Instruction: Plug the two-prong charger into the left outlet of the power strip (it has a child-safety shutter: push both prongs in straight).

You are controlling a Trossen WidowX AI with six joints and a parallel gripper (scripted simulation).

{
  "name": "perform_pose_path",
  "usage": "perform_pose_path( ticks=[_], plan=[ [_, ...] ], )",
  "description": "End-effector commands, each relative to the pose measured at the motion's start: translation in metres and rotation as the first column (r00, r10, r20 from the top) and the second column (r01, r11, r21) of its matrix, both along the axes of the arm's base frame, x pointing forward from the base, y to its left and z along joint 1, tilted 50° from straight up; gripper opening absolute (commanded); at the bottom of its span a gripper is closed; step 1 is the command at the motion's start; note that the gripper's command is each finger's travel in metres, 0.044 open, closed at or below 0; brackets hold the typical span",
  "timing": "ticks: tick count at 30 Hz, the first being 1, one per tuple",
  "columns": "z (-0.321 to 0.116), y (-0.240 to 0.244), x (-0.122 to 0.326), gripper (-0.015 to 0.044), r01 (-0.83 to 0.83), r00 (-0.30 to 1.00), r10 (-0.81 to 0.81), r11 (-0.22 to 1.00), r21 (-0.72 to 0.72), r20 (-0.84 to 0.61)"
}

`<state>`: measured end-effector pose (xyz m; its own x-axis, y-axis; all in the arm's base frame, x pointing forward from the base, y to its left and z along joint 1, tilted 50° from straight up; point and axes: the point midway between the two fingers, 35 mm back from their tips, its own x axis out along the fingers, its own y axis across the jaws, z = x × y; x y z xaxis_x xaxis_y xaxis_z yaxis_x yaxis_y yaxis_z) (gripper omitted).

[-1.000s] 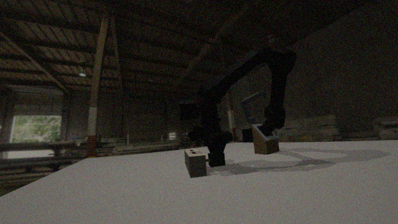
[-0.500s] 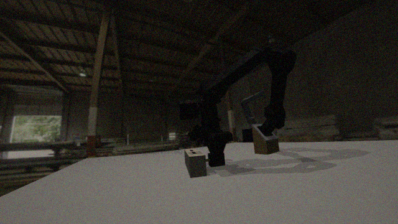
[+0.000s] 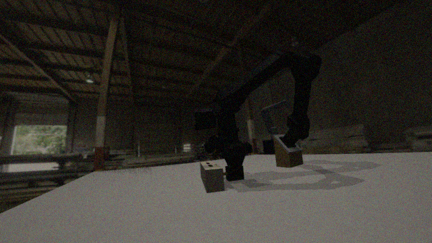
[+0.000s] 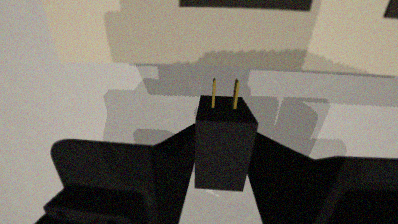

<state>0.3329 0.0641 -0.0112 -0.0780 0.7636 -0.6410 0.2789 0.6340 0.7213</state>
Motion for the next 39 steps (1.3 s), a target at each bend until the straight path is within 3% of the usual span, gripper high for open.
perform_pose_path(
  ticks=[1,39],
  plan=[
    [0.0015,0.0002,0.0024,0.0000,0.006,1.000,-0.006,1.000,0.004,-0.001],
    [0.0007,-0.0007,0.0066,0.0000,0.006,1.000,-0.006,1.000,0.004,-0.001]
  ],
)
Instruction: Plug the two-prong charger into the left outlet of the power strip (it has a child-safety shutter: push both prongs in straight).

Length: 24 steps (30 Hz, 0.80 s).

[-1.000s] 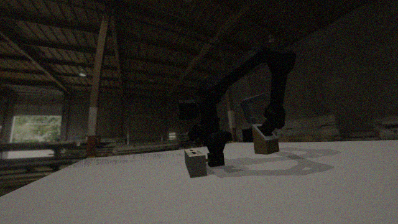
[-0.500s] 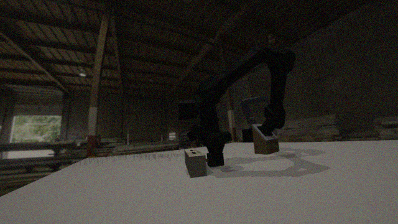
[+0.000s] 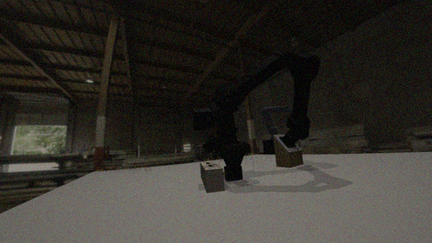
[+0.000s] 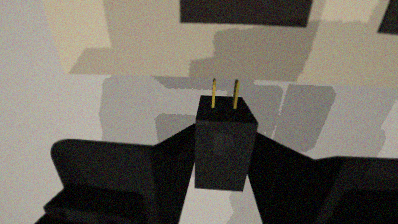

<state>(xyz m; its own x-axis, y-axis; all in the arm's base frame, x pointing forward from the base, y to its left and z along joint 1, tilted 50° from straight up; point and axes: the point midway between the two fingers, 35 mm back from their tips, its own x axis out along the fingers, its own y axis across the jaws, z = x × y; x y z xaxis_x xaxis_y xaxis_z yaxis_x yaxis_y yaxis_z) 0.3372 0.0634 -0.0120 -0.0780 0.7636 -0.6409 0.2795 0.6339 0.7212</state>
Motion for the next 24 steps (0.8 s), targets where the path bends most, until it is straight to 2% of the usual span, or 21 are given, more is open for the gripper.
perform_pose_path(
  ticks=[1,24],
  plan=[
    [0.0014,0.0001,0.0024,0.0000,0.006,1.000,-0.006,1.000,0.004,0.000],
    [0.0009,-0.0004,0.0046,0.0000,0.006,1.000,-0.006,1.000,0.004,0.000]
  ],
)
